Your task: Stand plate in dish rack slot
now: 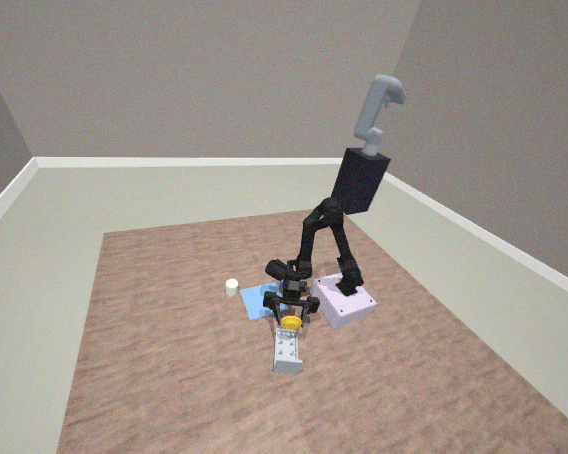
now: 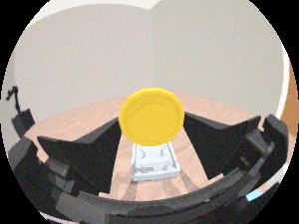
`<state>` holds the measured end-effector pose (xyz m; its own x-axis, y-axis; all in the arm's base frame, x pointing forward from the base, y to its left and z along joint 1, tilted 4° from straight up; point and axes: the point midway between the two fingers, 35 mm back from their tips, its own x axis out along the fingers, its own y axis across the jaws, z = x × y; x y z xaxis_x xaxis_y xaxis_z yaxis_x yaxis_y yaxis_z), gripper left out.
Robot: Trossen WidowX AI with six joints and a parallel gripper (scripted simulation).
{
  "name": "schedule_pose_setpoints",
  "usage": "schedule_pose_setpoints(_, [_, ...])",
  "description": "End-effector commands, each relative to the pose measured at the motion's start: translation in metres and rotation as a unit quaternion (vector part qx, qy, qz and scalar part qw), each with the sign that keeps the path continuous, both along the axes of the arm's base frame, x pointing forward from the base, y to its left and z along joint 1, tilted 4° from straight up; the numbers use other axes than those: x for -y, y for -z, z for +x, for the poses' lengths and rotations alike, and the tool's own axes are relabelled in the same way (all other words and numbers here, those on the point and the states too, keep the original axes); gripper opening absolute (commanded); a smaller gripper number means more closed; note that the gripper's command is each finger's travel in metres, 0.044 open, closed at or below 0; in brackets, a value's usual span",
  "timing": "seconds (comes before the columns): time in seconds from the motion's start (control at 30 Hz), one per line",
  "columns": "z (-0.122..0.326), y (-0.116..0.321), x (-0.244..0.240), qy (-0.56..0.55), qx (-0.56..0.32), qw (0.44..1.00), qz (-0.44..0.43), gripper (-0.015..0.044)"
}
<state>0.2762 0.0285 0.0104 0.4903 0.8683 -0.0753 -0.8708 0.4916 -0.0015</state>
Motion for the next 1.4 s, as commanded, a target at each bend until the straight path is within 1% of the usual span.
schedule_pose_setpoints(0.0, [0.0,0.003,-0.001,-0.001,0.001,1.0,0.002,0.0])
schedule_pose_setpoints(0.53, [0.003,0.031,-0.004,0.0,-0.002,1.0,0.001,0.0])
schedule_pose_setpoints(0.67, [0.002,0.048,-0.004,0.0,0.001,1.0,0.0,0.0])
schedule_pose_setpoints(1.17, [0.002,0.046,-0.004,0.0,-0.003,1.0,0.002,0.0])
schedule_pose_setpoints(1.37, [0.002,0.047,-0.004,0.0,-0.001,1.0,0.001,0.0158])
